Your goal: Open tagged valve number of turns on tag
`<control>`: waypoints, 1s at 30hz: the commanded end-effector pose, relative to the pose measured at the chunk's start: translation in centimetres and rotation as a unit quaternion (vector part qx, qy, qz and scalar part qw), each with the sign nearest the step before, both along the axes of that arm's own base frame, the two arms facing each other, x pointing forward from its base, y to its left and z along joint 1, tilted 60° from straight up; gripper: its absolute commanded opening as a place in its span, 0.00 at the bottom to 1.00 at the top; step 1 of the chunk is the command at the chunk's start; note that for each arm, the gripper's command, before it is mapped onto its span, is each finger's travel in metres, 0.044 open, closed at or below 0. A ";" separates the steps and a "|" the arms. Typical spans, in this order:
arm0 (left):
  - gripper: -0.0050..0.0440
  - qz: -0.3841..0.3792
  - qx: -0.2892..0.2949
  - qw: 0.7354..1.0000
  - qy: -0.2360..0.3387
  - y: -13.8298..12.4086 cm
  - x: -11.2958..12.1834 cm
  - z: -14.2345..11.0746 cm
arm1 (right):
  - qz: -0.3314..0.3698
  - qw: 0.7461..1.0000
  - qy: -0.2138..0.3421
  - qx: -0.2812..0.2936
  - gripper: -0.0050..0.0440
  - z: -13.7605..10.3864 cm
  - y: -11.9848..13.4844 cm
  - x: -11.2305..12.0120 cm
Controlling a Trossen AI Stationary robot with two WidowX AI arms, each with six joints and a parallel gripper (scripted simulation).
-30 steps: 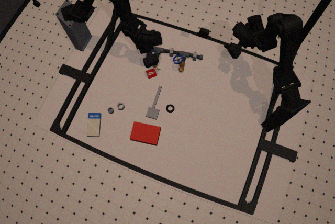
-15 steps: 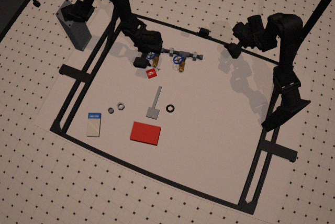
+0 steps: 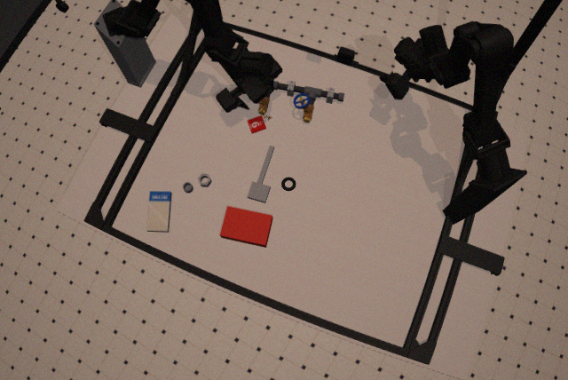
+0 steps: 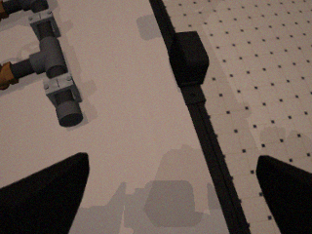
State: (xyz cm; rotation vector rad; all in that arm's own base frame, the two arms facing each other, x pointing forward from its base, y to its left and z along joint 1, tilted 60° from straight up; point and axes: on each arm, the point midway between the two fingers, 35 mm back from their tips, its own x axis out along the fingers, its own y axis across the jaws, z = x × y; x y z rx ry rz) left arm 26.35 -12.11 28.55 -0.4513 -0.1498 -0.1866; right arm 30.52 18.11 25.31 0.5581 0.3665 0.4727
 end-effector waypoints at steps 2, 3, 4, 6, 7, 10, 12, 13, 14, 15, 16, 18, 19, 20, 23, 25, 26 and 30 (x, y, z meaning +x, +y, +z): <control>0.92 0.000 0.000 1.000 0.000 0.0 0.0 0.0 | -0.008 0.999 0.020 0.031 0.92 0.0 0.0 0.0; 0.92 0.000 0.000 1.000 0.000 0.0 0.0 0.0 | -0.008 0.999 0.020 0.031 0.92 0.0 0.0 0.0; 0.92 0.000 0.000 1.000 0.000 0.0 0.0 0.0 | -0.008 0.999 0.020 0.031 0.92 0.0 0.0 0.0; 0.92 0.000 0.000 1.000 0.000 0.0 0.0 0.0 | -0.008 0.999 0.020 0.031 0.87 0.0 0.0 0.0; 0.92 0.000 0.000 1.000 0.000 0.0 0.0 0.0 | -0.008 0.999 0.020 0.031 0.82 0.0 0.0 0.0; 0.92 0.000 0.000 1.000 0.000 0.0 0.0 0.0 | -0.008 0.999 0.020 0.031 0.67 0.0 0.0 0.0; 0.92 0.000 0.000 1.000 0.000 0.0 0.0 0.0 | -0.008 0.999 0.020 0.031 0.58 0.0 0.0 0.0; 0.92 0.000 0.000 1.000 0.000 0.0 0.0 0.0 | -0.008 0.999 0.020 0.031 0.53 0.0 0.0 0.0; 0.92 0.000 0.000 1.000 0.000 0.0 0.0 0.0 | -0.008 0.999 0.020 0.031 0.48 0.0 0.0 0.0; 0.92 0.000 0.000 1.000 0.000 0.0 0.0 0.0 | -0.008 0.999 0.020 0.031 0.43 0.0 0.0 0.0; 0.92 0.000 0.000 1.000 0.000 0.0 0.0 0.0 | -0.008 0.999 0.020 0.031 0.43 0.0 0.0 0.0; 0.92 0.000 0.000 1.000 0.000 0.0 0.0 0.0 | -0.008 0.999 0.020 0.031 0.43 0.0 0.0 0.0; 0.92 0.000 0.000 1.000 0.000 0.0 0.0 0.0 | -0.008 0.999 0.020 0.031 0.43 0.0 0.0 0.0; 0.92 0.000 0.000 1.000 0.000 0.0 0.0 0.0 | -0.008 0.999 0.020 0.031 0.43 0.0 0.0 0.0; 0.92 0.000 0.000 1.000 0.000 0.0 0.0 0.0 | -0.008 0.999 0.020 0.031 0.28 0.0 0.0 0.0; 0.92 0.000 0.000 1.000 0.000 0.0 0.0 0.0 | -0.008 0.999 0.020 0.031 0.18 0.0 0.0 0.0; 0.92 0.000 0.000 1.000 0.000 0.0 0.0 0.0 | -0.008 0.999 0.020 0.031 0.13 0.0 0.0 0.0; 0.92 0.000 0.000 1.000 0.000 0.0 0.0 0.0 | -0.008 0.999 0.020 0.031 0.10 0.0 0.0 0.0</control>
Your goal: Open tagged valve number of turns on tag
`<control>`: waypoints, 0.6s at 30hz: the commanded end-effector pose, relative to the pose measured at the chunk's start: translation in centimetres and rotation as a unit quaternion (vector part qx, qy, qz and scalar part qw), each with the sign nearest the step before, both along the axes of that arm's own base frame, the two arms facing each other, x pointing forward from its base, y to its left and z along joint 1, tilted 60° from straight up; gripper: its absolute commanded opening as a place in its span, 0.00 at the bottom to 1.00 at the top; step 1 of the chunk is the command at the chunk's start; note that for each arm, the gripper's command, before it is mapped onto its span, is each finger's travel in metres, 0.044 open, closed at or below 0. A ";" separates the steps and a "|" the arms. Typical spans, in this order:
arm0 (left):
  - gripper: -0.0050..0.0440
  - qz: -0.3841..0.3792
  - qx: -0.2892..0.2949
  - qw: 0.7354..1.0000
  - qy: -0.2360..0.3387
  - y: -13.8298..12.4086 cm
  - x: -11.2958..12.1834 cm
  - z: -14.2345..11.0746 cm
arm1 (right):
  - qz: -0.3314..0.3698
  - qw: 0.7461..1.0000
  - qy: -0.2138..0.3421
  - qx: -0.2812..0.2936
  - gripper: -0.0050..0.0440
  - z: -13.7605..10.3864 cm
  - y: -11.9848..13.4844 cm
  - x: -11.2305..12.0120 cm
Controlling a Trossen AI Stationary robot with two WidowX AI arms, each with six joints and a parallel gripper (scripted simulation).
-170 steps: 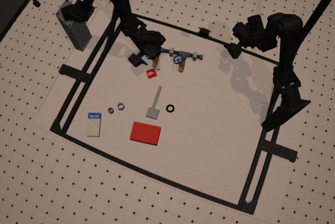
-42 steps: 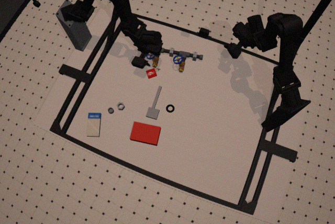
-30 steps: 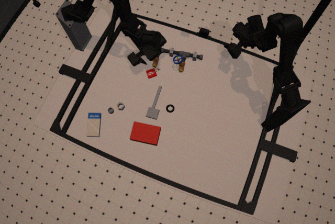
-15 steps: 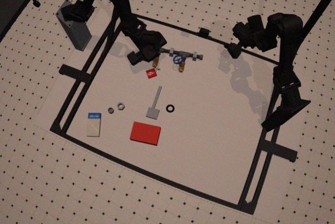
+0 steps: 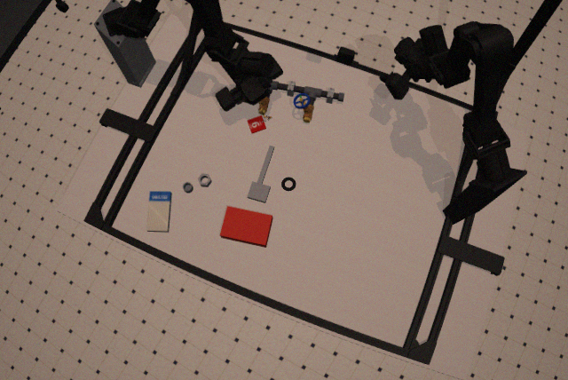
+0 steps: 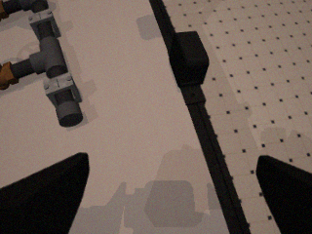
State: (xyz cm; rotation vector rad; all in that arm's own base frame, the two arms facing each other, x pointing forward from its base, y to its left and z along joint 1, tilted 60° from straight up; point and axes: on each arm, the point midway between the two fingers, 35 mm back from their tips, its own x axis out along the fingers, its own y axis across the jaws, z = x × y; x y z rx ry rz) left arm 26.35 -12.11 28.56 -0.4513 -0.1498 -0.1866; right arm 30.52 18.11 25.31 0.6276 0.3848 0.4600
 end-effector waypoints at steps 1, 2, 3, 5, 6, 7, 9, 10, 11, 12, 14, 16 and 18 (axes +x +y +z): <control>0.92 0.000 0.000 1.000 0.000 0.0 0.0 0.0 | 0.000 1.000 0.001 0.001 0.10 0.0 0.0 0.0; 0.92 0.000 0.000 1.000 0.000 0.0 0.0 0.0 | 0.000 1.000 0.001 0.001 0.10 0.0 0.0 0.0; 0.92 0.000 0.000 1.000 0.000 0.0 0.0 0.0 | 0.000 1.000 0.001 0.001 0.10 0.0 0.0 0.0; 0.92 0.000 0.000 1.000 0.000 0.0 0.0 0.0 | 0.002 1.000 -0.004 -0.007 0.10 0.0 0.0 0.0; 0.92 0.000 0.000 1.000 0.000 0.0 0.0 0.0 | 0.006 0.999 -0.017 -0.027 0.10 0.0 0.0 0.0; 0.92 0.000 0.000 1.000 0.000 0.0 0.0 0.0 | 0.015 0.997 -0.037 -0.060 0.10 0.0 0.0 0.0; 0.92 0.000 0.000 1.000 0.000 0.0 0.0 0.0 | 0.030 0.989 -0.076 -0.122 0.10 0.0 0.0 0.0; 0.92 0.000 0.000 1.000 0.000 0.0 0.0 0.0 | 0.035 0.985 -0.089 -0.142 0.10 0.0 0.0 0.0; 0.92 0.000 0.000 1.000 0.000 0.0 0.0 0.0 | 0.039 0.981 -0.101 -0.161 0.10 0.0 0.0 0.0; 0.92 0.000 0.000 1.000 0.000 0.0 0.0 0.0 | 0.044 0.976 -0.113 -0.180 0.10 0.0 0.0 0.0; 0.92 0.000 0.000 1.000 0.000 0.0 0.0 0.0 | 0.053 0.965 -0.136 -0.218 0.10 0.0 0.0 0.0; 0.92 0.000 0.000 1.000 0.000 0.0 0.0 0.0 | 0.062 0.951 -0.160 -0.256 0.10 0.0 0.0 0.0; 0.92 0.000 0.000 1.000 0.000 0.0 0.0 0.0 | 0.071 0.936 -0.183 -0.292 0.10 0.0 0.0 0.0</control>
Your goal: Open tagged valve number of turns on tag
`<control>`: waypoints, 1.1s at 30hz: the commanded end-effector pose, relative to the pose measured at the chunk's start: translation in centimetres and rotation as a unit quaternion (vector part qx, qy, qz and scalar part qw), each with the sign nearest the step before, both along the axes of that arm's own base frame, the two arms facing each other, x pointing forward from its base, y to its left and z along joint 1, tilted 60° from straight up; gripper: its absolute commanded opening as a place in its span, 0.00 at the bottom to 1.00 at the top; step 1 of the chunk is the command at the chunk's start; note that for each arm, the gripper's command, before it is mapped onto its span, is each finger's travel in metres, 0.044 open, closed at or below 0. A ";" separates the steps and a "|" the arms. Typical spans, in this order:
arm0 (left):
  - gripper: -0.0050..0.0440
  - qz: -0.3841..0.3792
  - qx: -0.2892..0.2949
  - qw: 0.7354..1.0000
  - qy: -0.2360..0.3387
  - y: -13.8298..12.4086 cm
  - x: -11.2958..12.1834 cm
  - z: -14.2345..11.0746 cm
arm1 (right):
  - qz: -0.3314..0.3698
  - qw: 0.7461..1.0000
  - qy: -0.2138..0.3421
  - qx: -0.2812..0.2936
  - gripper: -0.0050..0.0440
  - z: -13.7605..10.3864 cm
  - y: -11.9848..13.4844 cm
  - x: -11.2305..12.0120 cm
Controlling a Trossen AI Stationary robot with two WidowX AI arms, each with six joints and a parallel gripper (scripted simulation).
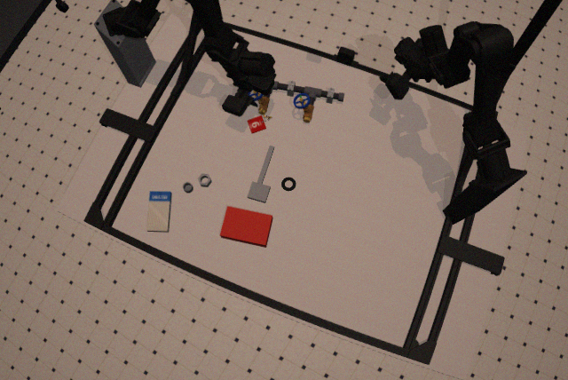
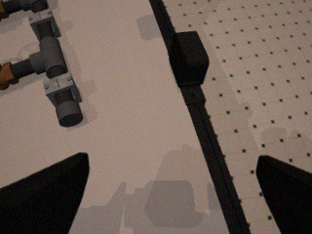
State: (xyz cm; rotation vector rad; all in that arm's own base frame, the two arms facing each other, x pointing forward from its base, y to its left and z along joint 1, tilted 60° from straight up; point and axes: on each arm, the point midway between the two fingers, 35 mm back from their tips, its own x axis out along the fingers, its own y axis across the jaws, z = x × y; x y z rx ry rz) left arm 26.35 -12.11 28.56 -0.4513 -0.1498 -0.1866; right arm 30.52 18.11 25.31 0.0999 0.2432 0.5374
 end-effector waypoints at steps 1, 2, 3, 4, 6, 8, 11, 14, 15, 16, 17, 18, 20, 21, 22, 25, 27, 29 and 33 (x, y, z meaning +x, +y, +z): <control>0.92 0.000 0.000 1.000 0.000 0.0 0.0 0.0 | 0.023 0.994 -0.058 -0.092 0.10 0.0 0.0 0.0; 0.92 0.000 0.000 1.000 0.000 0.0 0.0 0.0 | 0.023 0.994 -0.058 -0.092 0.10 0.0 0.0 0.0; 0.92 0.000 0.000 1.000 0.000 0.0 0.0 0.0 | 0.023 0.994 -0.058 -0.092 0.10 0.0 0.0 0.0; 0.92 0.000 0.000 1.000 0.000 0.0 0.0 0.0 | 0.032 0.987 -0.083 -0.133 0.10 0.0 0.0 0.0; 0.92 0.000 0.000 1.000 0.000 0.0 0.0 0.0 | 0.043 0.978 -0.109 -0.175 0.10 0.0 0.0 0.0; 0.92 0.000 0.000 1.000 0.000 0.0 0.0 0.0 | 0.052 0.967 -0.133 -0.213 0.10 0.0 0.0 0.0; 0.92 0.000 0.000 1.000 0.000 0.0 0.0 0.0 | 0.066 0.946 -0.168 -0.269 0.10 0.0 0.0 0.0; 0.92 0.000 0.000 1.000 0.000 0.0 0.0 0.0 | 0.079 0.921 -0.202 -0.323 0.10 0.0 0.0 0.0; 0.92 0.000 0.000 1.000 0.000 0.0 0.0 0.0 | 0.083 0.912 -0.213 -0.341 0.10 0.0 0.0 0.0; 0.92 0.000 0.000 1.000 0.000 0.0 0.0 0.0 | 0.088 0.902 -0.224 -0.359 0.10 0.0 0.0 0.0; 0.92 0.000 0.000 1.000 0.000 0.0 0.0 0.0 | 0.092 0.891 -0.235 -0.376 0.10 0.0 0.0 0.0; 0.92 0.000 0.000 1.000 0.000 0.0 0.0 0.0 | 0.096 0.880 -0.246 -0.394 0.10 0.0 0.0 0.0; 0.92 0.000 0.000 1.000 0.000 0.0 0.0 0.0 | 0.096 0.880 -0.246 -0.394 0.10 0.0 0.0 0.0; 0.92 0.000 0.000 1.000 0.000 0.0 0.0 0.0 | 0.105 0.857 -0.267 -0.428 0.10 0.0 0.0 0.0; 0.92 0.000 0.000 1.000 0.000 0.0 0.0 0.0 | 0.110 0.841 -0.281 -0.449 0.10 0.0 0.0 0.0; 0.92 0.000 0.000 1.000 0.000 0.0 0.0 0.0 | 0.116 0.822 -0.296 -0.473 0.10 0.0 0.0 0.0; 0.92 0.000 0.000 1.000 0.000 0.0 0.0 0.0 | 0.116 0.822 -0.296 -0.473 0.10 0.0 0.0 0.0; 0.92 0.000 0.000 1.000 0.000 0.0 0.0 0.0 | 0.116 0.822 -0.296 -0.473 0.10 0.0 0.0 0.0; 0.92 0.000 0.000 1.000 0.000 0.0 0.0 0.0 | 0.112 0.834 -0.286 -0.458 0.30 0.0 0.0 0.0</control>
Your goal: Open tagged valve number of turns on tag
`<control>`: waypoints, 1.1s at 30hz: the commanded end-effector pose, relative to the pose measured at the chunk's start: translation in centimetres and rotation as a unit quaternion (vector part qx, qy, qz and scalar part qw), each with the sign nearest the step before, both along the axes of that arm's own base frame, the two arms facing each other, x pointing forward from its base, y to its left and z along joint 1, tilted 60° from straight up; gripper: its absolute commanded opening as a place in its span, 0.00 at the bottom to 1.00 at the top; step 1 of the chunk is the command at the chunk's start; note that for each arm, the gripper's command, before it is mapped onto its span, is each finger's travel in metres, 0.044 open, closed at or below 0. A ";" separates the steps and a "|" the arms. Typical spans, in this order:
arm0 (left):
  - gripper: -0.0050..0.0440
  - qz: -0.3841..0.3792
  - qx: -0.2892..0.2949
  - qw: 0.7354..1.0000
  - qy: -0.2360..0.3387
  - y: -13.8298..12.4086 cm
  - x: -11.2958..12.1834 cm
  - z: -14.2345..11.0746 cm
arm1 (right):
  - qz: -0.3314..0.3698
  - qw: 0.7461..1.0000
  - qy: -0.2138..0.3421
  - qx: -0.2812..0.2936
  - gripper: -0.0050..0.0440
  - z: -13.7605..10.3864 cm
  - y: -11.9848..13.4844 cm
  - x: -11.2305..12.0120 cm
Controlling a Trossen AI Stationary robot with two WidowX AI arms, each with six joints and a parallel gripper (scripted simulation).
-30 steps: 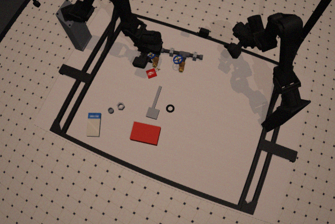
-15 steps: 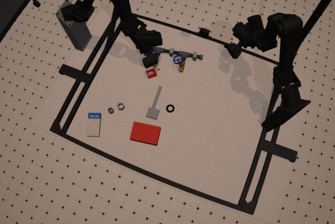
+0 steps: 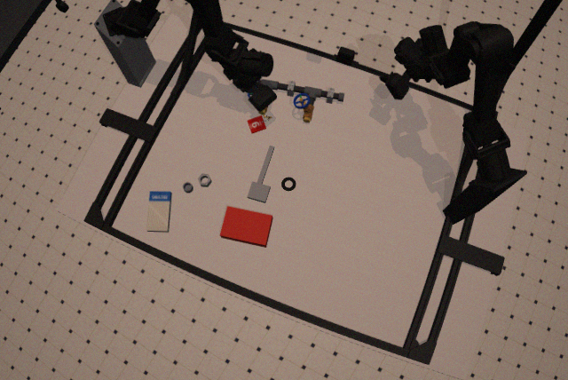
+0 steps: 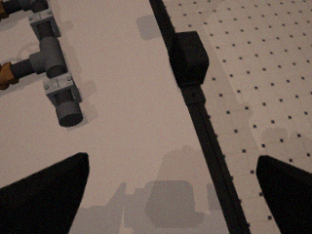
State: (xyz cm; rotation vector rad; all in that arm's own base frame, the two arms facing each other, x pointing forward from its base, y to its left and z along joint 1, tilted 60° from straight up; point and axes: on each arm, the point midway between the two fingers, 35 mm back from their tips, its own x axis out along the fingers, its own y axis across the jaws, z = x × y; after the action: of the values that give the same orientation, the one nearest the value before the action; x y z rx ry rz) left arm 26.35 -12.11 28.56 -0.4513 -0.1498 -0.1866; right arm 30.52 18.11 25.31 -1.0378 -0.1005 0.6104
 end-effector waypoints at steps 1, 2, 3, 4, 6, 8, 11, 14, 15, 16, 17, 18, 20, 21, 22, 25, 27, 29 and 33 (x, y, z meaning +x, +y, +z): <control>0.92 0.000 0.000 1.000 0.000 0.0 0.0 0.0 | -0.001 1.000 0.001 0.002 0.35 0.0 0.0 0.0; 0.92 0.000 0.000 1.000 0.000 0.0 0.0 0.0 | -0.001 1.000 0.001 0.002 0.40 0.0 0.0 0.0; 0.92 0.000 0.000 1.000 0.000 0.0 0.0 0.0 | -0.001 1.000 0.001 0.002 0.40 0.0 0.0 0.0; 0.92 0.000 0.000 1.000 0.000 0.0 0.0 0.0 | -0.001 1.000 0.001 0.002 0.40 0.0 0.0 0.0; 0.92 0.000 0.000 1.000 0.000 0.0 0.0 0.0 | -0.001 1.000 0.001 0.002 0.49 0.0 0.0 0.0; 0.92 0.000 0.000 1.000 0.000 0.0 0.0 0.0 | -0.001 1.000 0.001 0.002 0.59 0.0 0.0 0.0; 0.92 0.000 0.000 1.000 0.000 0.0 0.0 0.0 | -0.001 1.000 0.001 0.002 0.74 0.0 0.0 0.0; 0.92 0.000 0.000 1.000 0.000 0.0 0.0 0.0 | -0.001 1.000 0.001 0.002 0.89 0.0 0.0 0.0; 0.92 0.000 0.000 1.000 0.000 0.0 0.0 0.0 | -0.001 1.000 0.001 0.002 0.92 0.0 0.0 0.0; 0.92 0.000 0.000 1.000 0.000 0.0 0.0 0.0 | -0.002 1.000 0.005 0.009 0.92 0.0 0.0 0.0; 0.92 0.000 0.000 1.000 0.000 0.0 0.0 0.0 | -0.007 0.999 0.017 0.028 0.92 0.0 0.0 0.0; 0.92 0.000 0.000 1.000 0.000 0.0 0.0 0.0 | -0.015 0.997 0.037 0.059 0.92 0.0 0.0 0.0; 0.92 0.000 0.000 1.000 0.000 0.0 0.0 0.0 | -0.024 0.993 0.062 0.099 0.92 0.0 0.0 0.0; 0.92 0.000 0.000 1.000 0.000 0.0 0.0 0.0 | -0.024 0.993 0.062 0.099 0.92 0.0 0.0 0.0; 0.92 0.000 0.000 1.000 0.000 0.0 0.0 0.0 | -0.034 0.986 0.086 0.138 0.92 0.0 0.0 0.0; 0.92 0.000 0.000 1.000 0.000 0.0 0.0 0.0 | -0.050 0.970 0.127 0.203 0.92 0.0 0.0 0.0; 0.92 0.000 0.000 1.000 0.000 0.0 0.0 0.0 | -0.059 0.957 0.150 0.241 0.92 0.0 0.0 0.0; 0.92 0.000 0.000 1.000 0.000 0.0 0.0 0.0 | -0.068 0.942 0.174 0.278 0.92 0.0 0.0 0.0; 0.92 0.000 0.000 1.000 0.000 0.0 0.0 0.0 | -0.086 0.906 0.219 0.351 0.92 0.0 0.0 0.0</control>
State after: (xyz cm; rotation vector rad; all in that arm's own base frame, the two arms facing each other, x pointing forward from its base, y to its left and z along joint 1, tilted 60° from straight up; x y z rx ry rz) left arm 26.35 -12.11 28.56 -0.4514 -0.1499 -0.1866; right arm 30.53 18.11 25.32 -0.3632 0.1090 0.5834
